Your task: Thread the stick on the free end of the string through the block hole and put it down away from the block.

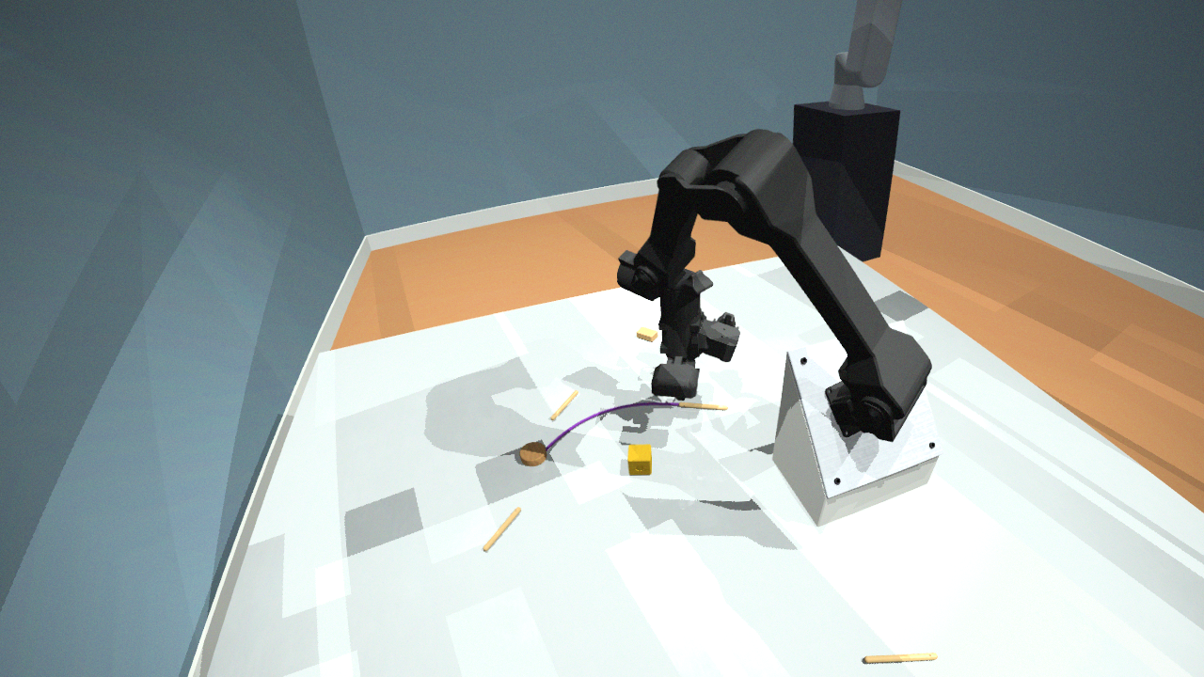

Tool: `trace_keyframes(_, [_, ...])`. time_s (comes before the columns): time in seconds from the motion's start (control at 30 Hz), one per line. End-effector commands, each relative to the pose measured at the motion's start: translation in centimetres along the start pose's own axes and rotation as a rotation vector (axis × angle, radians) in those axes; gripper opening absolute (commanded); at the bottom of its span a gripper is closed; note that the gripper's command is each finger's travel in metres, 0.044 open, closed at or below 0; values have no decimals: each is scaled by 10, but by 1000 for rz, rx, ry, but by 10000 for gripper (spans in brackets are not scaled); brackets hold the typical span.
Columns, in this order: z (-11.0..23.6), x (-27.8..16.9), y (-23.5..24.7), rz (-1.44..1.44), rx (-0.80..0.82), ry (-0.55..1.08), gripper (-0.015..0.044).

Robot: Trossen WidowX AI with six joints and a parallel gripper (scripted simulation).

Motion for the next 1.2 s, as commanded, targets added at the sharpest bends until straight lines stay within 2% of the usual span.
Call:
trace_keyframes(0.0, [-7, 2, -1, -5, -6, -3, 124])
trace_keyframes(0.53, [-24, 3, -1, -4, -7, -4, 124])
trace_keyframes(0.7, [-23, 2, -1, 0, -3, -5, 0])
trace_keyframes(1.17, [-16, 2, -1, 0, -2, -4, 0])
Point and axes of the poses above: the point midway between the two fingers, 35 mm back from their tips, its own z axis back along the fingers, its own y axis across the jaws, x = y × z, the point moved 10 cm from there along z, back along the fingers, and after that the axes turned 6 degrees about -z, right-handed, at the moved point
